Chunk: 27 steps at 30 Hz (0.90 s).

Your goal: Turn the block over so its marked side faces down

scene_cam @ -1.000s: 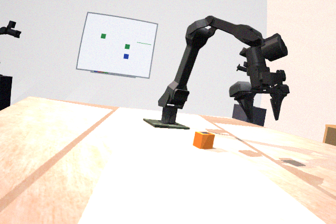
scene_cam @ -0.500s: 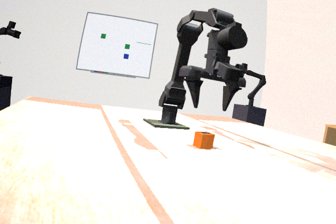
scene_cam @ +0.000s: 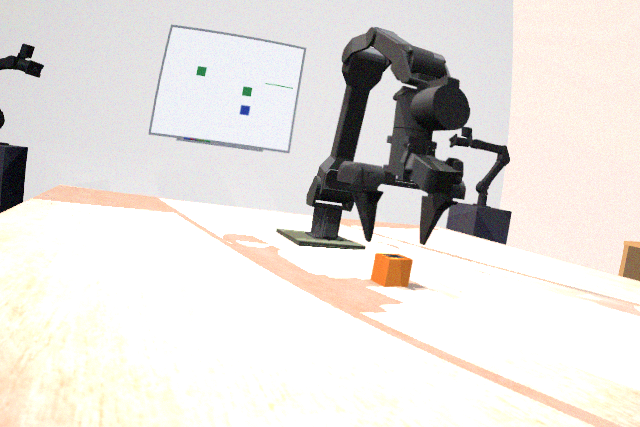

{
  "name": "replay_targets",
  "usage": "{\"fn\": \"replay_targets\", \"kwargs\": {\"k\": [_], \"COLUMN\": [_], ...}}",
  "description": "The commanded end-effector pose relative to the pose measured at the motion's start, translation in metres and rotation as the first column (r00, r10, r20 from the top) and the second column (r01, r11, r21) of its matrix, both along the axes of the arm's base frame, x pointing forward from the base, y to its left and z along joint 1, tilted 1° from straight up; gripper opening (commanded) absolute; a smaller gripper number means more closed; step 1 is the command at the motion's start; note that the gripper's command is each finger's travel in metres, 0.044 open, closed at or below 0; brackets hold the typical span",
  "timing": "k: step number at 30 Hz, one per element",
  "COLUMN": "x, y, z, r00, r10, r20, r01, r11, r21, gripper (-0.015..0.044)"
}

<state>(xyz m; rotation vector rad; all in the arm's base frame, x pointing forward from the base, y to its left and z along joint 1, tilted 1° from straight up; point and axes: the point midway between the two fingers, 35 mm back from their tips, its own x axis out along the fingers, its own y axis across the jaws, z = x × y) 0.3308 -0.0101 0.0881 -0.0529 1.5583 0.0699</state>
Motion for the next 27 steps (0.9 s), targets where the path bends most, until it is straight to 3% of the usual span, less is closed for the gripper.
{"fn": "replay_targets", "kwargs": {"k": [1, 21, 27], "x": [0.000, 0.000, 0.000], "y": [0.000, 0.000, 0.000], "z": [-0.006, -0.036, -0.036], "r00": [1.000, 1.000, 1.000], "r10": [0.004, 0.004, 0.004], "r20": [0.001, 0.001, 0.001], "r01": [-0.004, -0.004, -0.004], "r11": [1.000, 1.000, 1.000], "r21": [0.003, 0.003, 0.003], "gripper": [0.0440, 0.0440, 0.0282]}}
